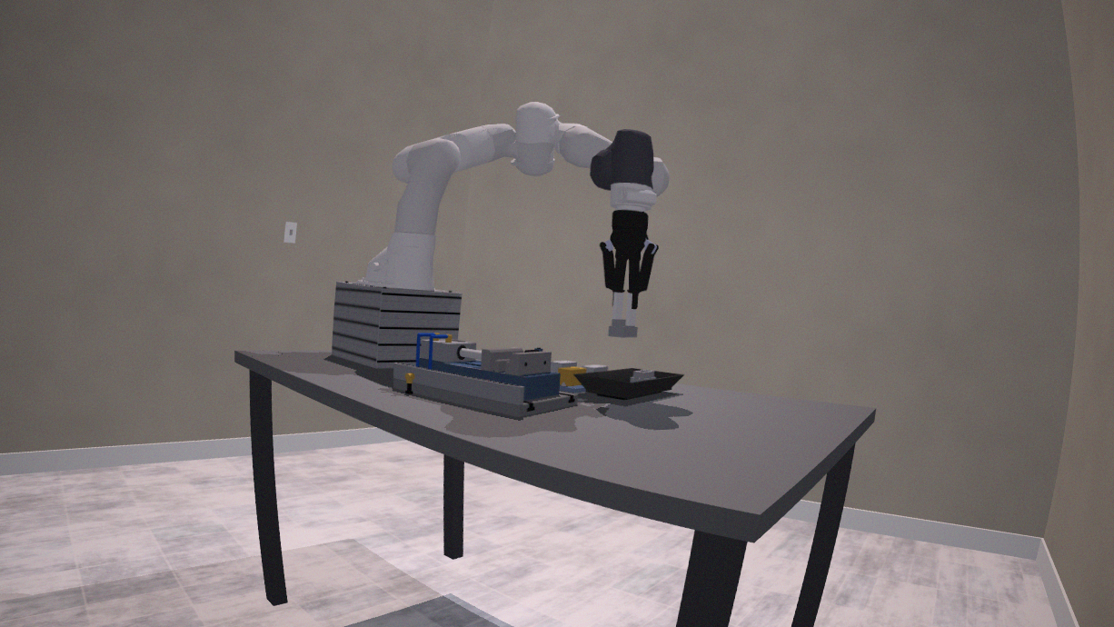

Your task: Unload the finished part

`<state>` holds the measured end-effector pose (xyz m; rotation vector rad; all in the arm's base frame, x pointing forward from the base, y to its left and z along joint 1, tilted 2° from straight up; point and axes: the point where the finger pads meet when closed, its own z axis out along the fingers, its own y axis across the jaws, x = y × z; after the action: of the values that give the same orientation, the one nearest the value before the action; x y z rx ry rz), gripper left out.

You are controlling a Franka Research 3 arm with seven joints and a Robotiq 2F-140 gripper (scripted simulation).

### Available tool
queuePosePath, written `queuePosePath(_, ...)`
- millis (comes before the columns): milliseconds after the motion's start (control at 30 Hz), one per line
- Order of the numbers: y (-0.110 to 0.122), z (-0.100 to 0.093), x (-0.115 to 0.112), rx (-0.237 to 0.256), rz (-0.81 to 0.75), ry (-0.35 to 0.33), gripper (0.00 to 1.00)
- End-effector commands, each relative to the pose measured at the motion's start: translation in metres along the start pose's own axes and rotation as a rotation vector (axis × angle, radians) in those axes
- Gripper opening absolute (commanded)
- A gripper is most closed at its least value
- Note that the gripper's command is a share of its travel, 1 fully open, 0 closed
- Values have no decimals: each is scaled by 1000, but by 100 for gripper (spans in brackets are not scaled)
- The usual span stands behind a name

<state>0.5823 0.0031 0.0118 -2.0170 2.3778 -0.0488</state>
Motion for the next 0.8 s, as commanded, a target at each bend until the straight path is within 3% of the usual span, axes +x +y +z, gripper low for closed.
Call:
queuePosePath(0, -1, -2, -1, 2, 4, 1, 0)
queuePosePath(767, -2, -3, -2, 2, 8, 1, 0)
